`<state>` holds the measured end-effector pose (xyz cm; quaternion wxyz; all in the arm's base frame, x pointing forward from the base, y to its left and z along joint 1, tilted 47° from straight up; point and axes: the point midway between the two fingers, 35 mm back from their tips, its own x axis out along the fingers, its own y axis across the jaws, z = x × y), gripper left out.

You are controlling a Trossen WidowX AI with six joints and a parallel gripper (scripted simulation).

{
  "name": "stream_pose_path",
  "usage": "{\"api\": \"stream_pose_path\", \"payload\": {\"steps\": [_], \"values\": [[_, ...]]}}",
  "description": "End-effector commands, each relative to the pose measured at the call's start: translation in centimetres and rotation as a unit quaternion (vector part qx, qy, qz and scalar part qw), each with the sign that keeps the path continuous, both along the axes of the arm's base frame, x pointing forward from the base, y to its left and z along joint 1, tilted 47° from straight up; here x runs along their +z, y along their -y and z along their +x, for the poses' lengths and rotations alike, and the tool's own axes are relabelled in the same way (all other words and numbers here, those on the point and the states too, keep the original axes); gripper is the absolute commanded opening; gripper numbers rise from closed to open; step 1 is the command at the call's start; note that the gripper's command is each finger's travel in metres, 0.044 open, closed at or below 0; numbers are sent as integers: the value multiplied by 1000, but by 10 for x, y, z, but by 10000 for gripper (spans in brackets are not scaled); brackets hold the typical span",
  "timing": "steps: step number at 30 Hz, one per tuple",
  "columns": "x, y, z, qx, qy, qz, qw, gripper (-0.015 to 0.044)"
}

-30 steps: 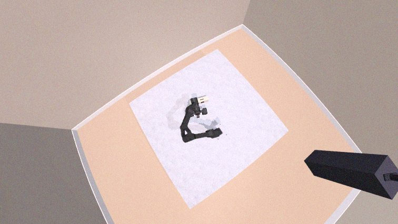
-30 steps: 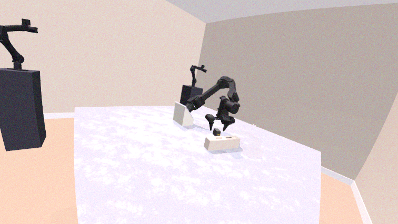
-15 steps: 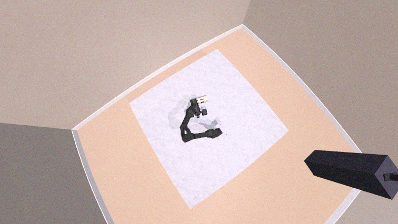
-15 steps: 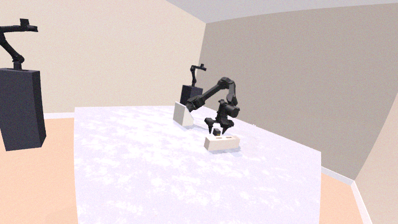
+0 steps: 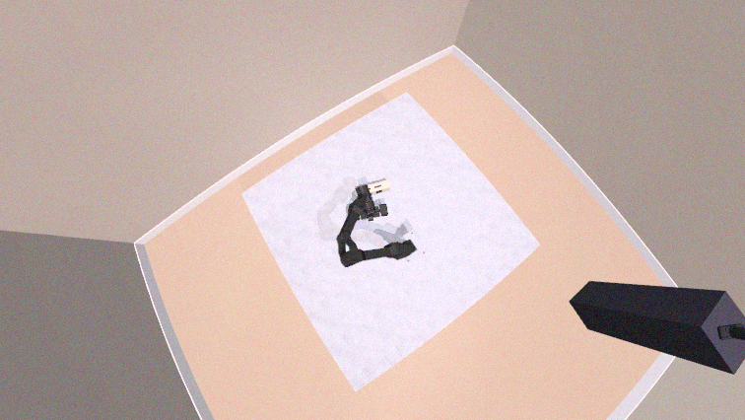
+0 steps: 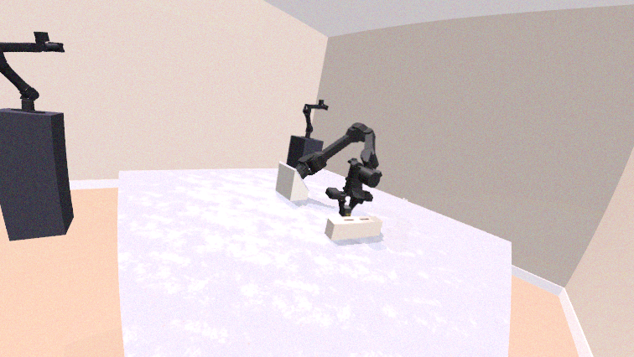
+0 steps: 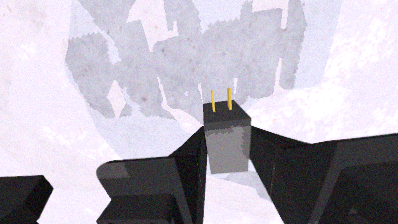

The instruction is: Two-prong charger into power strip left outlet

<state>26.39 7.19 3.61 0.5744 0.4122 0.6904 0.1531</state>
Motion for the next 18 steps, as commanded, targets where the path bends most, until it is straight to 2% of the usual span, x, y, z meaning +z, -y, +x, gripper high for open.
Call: {"api": "stream_pose_path", "payload": {"steps": [1, 5, 18], "values": [[0, 0, 0, 0, 1, 0, 1000, 92], [5, 5, 0, 0, 1, -1, 1000, 0], [38, 41, -10, -1, -2, 1, 1000, 0]]}}
